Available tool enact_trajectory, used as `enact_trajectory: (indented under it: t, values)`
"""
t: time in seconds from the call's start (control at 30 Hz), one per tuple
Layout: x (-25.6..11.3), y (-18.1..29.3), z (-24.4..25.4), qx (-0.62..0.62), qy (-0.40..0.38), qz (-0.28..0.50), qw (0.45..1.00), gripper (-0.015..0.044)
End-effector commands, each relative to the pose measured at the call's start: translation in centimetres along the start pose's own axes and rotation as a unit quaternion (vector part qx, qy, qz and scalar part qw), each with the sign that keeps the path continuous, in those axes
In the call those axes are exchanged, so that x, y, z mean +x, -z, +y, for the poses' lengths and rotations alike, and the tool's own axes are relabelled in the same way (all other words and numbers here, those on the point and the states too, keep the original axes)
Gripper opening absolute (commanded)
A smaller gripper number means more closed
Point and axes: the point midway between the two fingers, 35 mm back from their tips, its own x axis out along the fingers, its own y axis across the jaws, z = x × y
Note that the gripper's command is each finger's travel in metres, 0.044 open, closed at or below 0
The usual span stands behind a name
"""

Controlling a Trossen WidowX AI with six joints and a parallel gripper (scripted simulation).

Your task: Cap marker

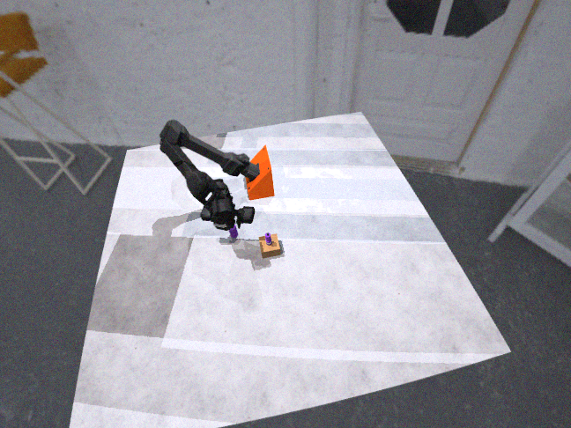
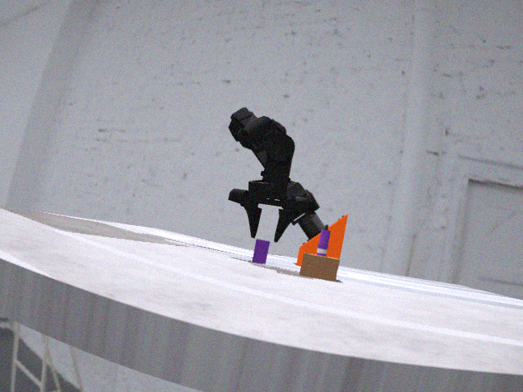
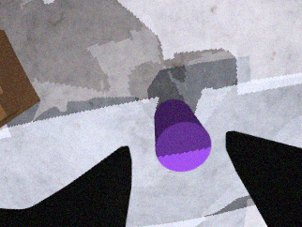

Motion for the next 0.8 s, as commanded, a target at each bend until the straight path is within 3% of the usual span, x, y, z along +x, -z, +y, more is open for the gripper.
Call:
enact_trajectory:
  t: [0.0,0.67,0.77]
  values:
    - [0.9,0.1,-0.1,-0.003,0.004,0.001,1.0,0.0254]
    - [3.8,0.1,-0.3,-0.002,0.006,0.0,1.0,0.0254]
    - [3.8,0.2,-0.3,-0.002,0.006,0.0,1.0,0.0175]
